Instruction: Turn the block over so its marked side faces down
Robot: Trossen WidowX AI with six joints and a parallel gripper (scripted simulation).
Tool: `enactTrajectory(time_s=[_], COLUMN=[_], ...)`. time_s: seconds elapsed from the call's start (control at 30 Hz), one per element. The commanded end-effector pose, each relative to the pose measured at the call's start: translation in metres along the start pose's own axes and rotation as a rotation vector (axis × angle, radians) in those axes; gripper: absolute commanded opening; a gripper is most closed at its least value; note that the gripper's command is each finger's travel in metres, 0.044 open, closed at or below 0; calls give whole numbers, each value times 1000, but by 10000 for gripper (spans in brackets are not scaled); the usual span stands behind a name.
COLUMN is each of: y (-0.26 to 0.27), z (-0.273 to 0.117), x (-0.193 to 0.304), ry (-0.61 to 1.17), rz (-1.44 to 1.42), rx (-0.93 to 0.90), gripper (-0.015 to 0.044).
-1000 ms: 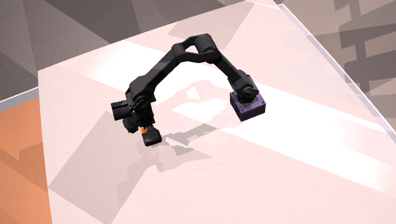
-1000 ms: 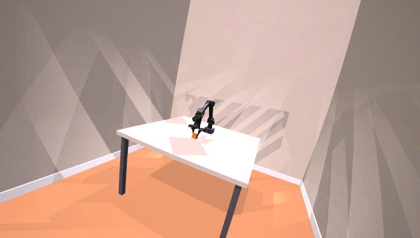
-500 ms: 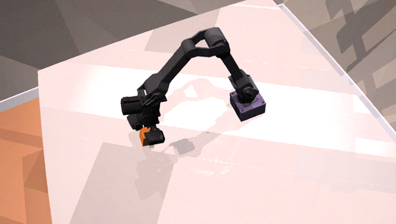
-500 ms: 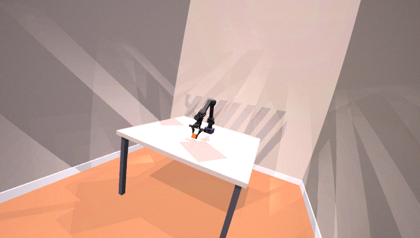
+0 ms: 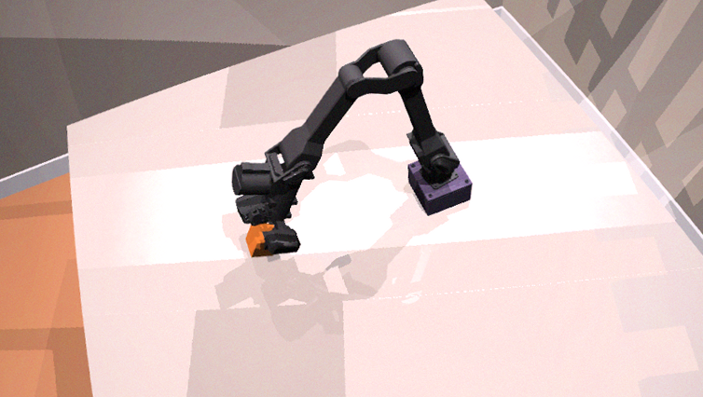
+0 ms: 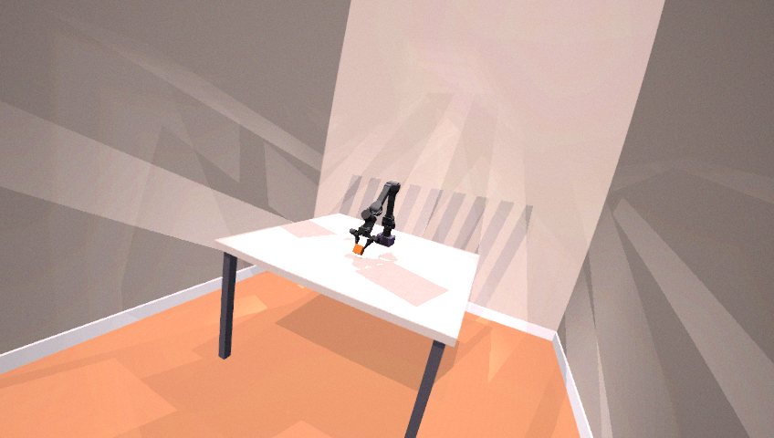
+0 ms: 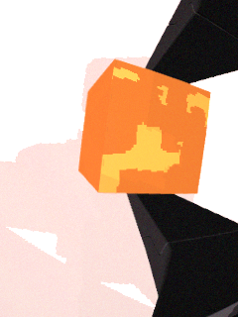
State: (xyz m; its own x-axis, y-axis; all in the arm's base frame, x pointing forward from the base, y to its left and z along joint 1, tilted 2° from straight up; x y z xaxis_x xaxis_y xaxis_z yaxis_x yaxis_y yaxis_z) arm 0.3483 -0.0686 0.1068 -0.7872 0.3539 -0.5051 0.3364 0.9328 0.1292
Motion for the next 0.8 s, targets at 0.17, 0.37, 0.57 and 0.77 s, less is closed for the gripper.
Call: enactTrajectory(time_s=[0.17, 0.37, 0.57, 0.77], y=[-1, -3, -5, -7], z=[10, 24, 33, 38], x=[5, 13, 23, 33], ry=[-91, -181, -271, -360], rz=[3, 4, 4, 4], rx=[-22, -40, -59, -78], gripper=[0, 0, 0, 0])
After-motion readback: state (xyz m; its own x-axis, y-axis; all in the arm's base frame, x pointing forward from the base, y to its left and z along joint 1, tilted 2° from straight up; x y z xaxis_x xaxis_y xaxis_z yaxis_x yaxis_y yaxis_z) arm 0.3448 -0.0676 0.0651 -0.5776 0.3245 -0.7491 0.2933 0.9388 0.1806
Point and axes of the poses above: the point midway between the two fingers, 35 mm back from their tips, its own z axis out along the fingers, its own y axis across the jaws, x = y × z, the point moved 8 cm from there along -z, back along the fingers, and after that the axes turned 12 degrees about z, right-handed, at the moved point
